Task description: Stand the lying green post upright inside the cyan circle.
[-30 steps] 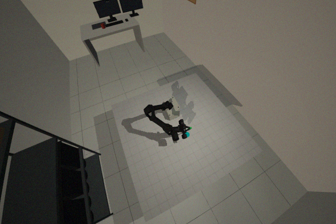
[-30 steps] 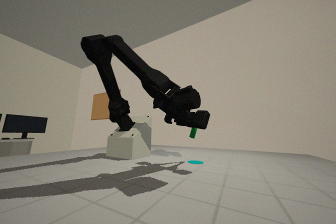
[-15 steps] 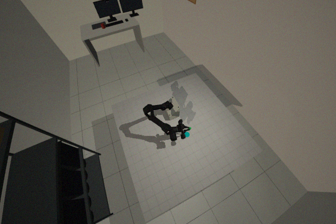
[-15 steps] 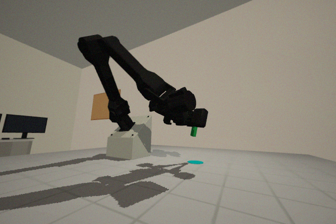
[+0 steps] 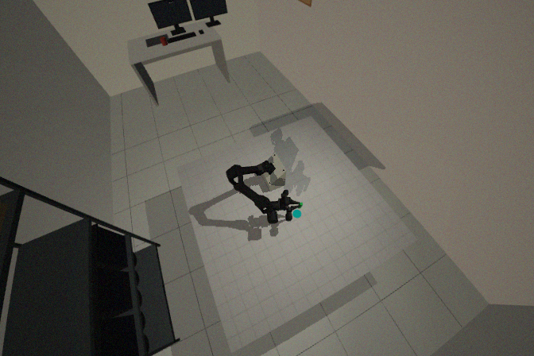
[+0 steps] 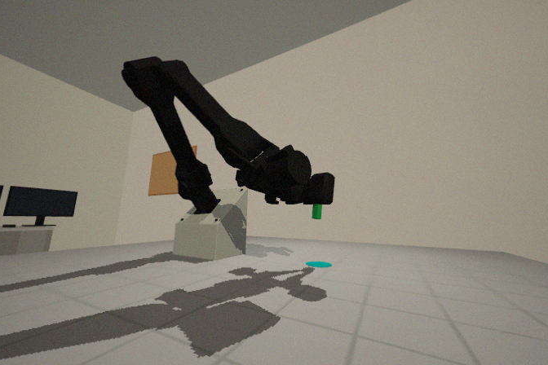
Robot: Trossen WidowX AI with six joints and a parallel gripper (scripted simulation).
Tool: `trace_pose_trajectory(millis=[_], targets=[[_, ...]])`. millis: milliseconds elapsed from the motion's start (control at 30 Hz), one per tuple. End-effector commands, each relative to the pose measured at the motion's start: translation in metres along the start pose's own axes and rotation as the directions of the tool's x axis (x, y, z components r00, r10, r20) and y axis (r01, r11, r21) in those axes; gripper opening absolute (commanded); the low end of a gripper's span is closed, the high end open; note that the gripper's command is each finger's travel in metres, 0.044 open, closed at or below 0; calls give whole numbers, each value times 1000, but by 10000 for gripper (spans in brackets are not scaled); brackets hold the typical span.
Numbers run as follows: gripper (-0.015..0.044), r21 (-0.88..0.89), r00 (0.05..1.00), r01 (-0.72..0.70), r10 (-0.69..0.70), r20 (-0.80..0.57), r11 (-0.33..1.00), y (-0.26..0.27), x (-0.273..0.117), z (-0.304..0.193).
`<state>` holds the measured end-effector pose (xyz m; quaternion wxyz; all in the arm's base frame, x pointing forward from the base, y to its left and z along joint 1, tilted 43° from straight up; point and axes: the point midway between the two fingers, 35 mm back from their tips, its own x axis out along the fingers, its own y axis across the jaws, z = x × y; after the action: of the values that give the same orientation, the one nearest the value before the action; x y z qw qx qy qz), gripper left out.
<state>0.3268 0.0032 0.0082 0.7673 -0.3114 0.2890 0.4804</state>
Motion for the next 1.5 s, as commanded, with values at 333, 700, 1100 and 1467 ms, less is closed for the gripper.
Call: trace_pose_trajectory(millis=[333, 700, 1100, 1467], targets=[[23, -42, 997, 42, -39, 59, 998, -1, -8, 4], [23, -42, 997, 42, -39, 59, 998, -1, -8, 4], [23, -43, 998, 39, -37, 53, 998, -6, -2, -35], [23, -42, 998, 40, -37, 55, 998, -5, 4, -82]])
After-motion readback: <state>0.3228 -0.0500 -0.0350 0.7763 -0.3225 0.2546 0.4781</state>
